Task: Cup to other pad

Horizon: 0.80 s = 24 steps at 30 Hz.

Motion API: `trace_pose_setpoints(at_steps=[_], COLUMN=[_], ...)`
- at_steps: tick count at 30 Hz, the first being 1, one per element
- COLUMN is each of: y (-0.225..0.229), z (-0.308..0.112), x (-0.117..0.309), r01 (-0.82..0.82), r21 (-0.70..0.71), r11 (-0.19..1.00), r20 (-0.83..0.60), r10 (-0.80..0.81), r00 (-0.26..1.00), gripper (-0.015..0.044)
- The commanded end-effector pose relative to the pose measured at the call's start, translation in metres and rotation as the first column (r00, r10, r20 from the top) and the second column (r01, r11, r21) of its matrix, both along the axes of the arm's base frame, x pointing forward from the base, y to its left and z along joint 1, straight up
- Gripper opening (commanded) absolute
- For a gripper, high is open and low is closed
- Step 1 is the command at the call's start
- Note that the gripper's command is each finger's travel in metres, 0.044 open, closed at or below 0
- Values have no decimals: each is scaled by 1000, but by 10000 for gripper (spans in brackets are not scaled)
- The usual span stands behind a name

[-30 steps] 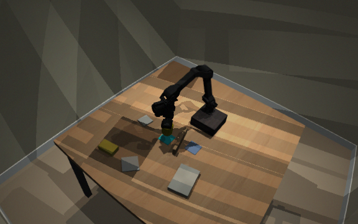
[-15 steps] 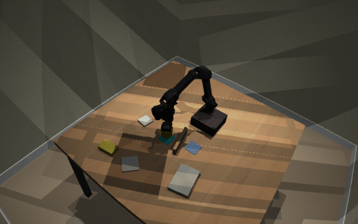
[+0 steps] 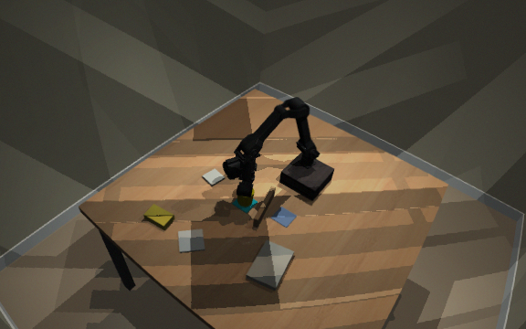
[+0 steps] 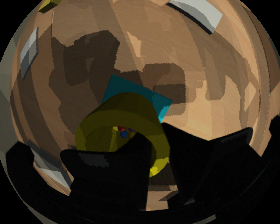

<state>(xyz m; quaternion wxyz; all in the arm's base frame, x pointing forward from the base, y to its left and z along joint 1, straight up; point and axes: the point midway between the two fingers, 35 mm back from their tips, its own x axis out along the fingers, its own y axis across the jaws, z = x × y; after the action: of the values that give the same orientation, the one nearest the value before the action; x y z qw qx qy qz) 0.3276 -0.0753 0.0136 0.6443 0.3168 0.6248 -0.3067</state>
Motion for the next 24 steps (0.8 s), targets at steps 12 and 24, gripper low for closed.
trace_pose_setpoints(at_steps=[12,24], y=[0,0], z=[0,6], x=[0,0], r01=[0,0], r21=[0,0], r11=[1000,1000], r20=[0,0], r10=[0,0], r00=[1000,1000], gripper=[79,146])
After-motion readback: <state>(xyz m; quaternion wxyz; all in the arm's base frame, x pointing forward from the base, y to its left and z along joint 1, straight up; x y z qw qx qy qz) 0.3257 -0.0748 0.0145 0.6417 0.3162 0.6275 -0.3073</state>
